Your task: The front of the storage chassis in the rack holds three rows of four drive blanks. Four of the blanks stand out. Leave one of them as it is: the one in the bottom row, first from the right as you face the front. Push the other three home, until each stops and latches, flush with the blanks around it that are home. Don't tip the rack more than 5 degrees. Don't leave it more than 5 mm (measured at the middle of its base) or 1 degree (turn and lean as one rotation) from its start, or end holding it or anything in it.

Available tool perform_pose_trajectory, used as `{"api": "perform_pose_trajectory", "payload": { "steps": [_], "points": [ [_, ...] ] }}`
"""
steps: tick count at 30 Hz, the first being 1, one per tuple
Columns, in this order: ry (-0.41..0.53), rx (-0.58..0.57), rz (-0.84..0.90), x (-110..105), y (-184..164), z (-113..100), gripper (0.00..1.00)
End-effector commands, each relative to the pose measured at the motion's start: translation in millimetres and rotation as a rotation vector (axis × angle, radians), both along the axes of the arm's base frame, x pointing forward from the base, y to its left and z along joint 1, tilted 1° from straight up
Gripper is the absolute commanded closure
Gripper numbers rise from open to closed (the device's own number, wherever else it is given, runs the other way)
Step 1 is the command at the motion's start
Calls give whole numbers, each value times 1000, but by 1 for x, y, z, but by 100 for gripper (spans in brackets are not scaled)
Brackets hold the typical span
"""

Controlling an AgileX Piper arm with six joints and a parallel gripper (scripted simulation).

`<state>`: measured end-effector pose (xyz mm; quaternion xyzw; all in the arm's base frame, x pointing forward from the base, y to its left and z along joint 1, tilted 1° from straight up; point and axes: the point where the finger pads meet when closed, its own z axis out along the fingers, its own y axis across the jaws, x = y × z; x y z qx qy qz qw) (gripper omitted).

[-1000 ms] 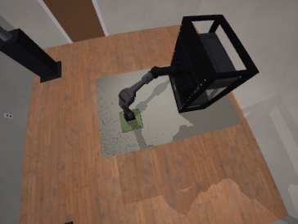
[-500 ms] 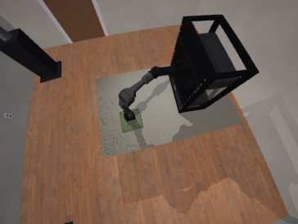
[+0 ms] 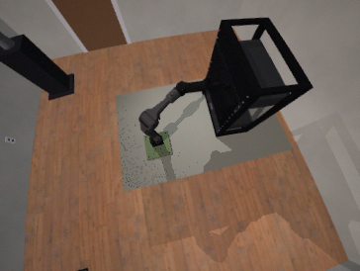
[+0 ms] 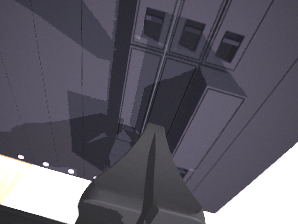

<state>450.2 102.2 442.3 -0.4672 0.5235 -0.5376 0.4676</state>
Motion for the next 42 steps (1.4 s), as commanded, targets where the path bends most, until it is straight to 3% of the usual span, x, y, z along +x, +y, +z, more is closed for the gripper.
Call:
{"api": "perform_pose_trajectory", "payload": {
  "steps": [1,5,10,15,21,26,30,36,42],
  "points": [
    [-5,1,-1,-19,2,1,100],
    [-5,1,-1,-54,6,1,100],
    [-5,1,-1,-68,8,0,100],
    [-5,1,-1,-72,8,1,100],
    [-5,1,-1,-77,8,31,100],
    [-5,1,-1,-78,8,34,100],
    [-5,1,-1,-64,6,34,100],
    [-5,1,-1,-16,0,35,100],
    [-5,1,-1,-12,-1,35,100]
  ]
}}
